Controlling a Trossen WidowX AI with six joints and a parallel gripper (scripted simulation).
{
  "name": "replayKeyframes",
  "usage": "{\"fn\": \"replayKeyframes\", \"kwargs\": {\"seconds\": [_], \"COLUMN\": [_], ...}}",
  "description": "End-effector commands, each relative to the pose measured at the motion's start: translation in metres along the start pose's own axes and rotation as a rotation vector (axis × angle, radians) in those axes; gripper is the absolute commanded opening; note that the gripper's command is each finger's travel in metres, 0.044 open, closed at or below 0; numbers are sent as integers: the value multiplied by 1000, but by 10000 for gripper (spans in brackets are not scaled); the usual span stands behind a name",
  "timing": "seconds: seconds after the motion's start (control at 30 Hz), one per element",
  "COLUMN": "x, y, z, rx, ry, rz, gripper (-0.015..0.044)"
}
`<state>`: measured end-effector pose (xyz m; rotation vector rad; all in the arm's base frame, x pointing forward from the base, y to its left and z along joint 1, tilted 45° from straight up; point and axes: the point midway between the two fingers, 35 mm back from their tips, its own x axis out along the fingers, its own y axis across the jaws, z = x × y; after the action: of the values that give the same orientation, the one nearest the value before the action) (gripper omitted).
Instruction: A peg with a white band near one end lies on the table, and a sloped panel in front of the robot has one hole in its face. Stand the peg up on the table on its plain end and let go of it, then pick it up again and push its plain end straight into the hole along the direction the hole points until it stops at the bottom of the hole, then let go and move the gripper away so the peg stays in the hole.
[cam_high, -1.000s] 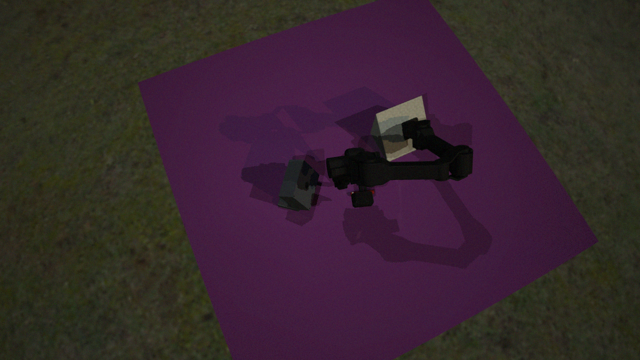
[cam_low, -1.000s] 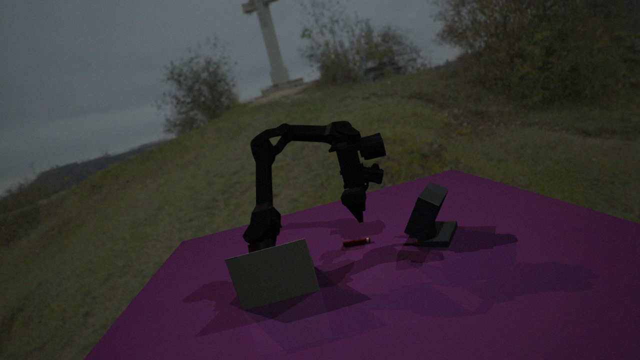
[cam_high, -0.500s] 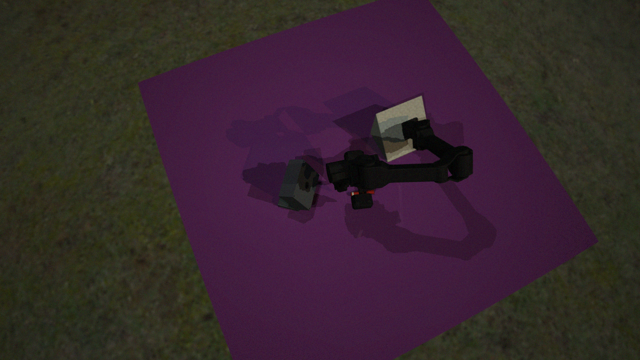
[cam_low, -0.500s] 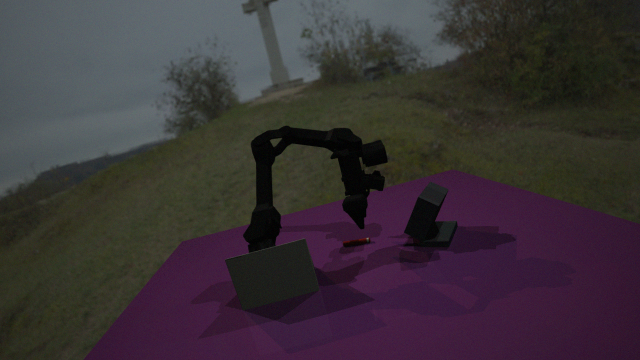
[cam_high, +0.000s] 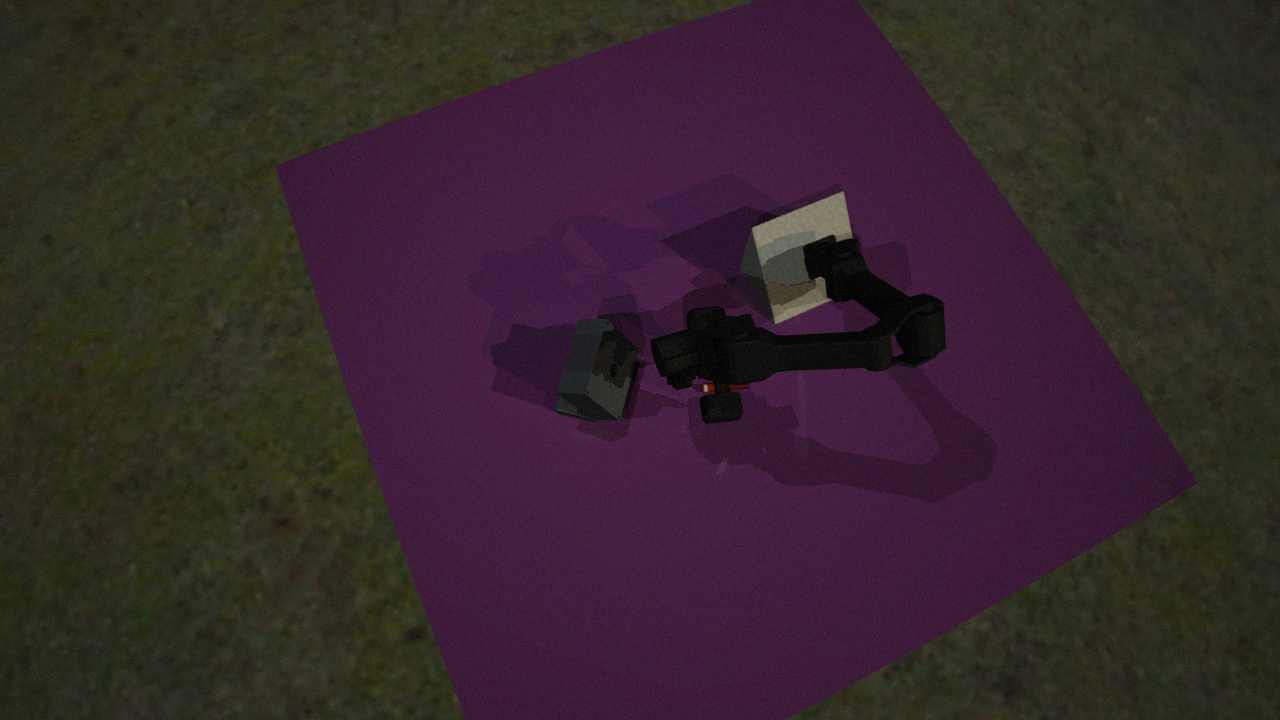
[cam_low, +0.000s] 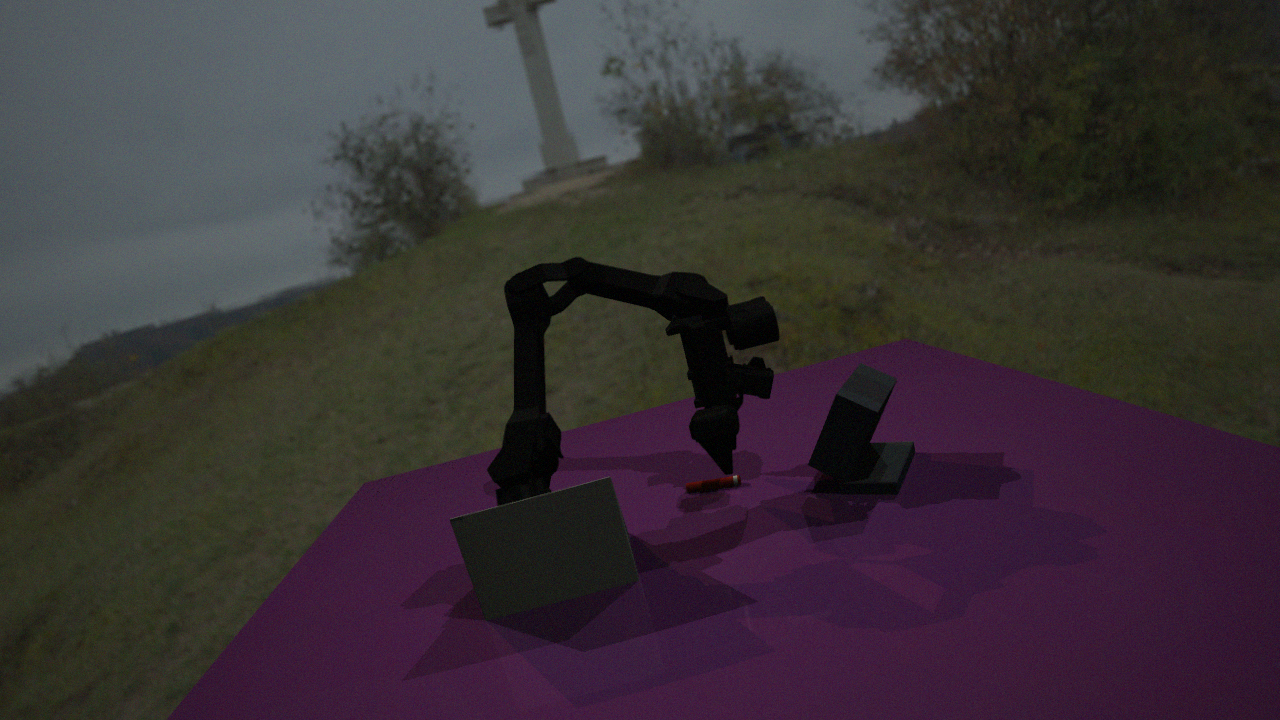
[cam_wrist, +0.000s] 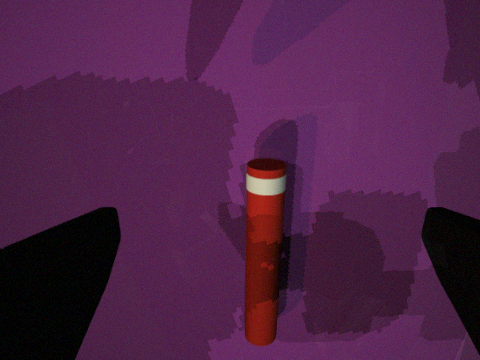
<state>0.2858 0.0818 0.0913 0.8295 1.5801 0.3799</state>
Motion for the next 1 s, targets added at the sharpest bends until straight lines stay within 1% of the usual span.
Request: {"fn": "replayKeyframes", "kwargs": {"seconds": [0.0,0.6,0.97], "x": [7,33,33], "y": [0,0,0], "z": [-2,-5,-5], "rx": [5,5,5], "ry": [8,10,10], "rz": [3,7,7], "gripper": [440,440,151]}}
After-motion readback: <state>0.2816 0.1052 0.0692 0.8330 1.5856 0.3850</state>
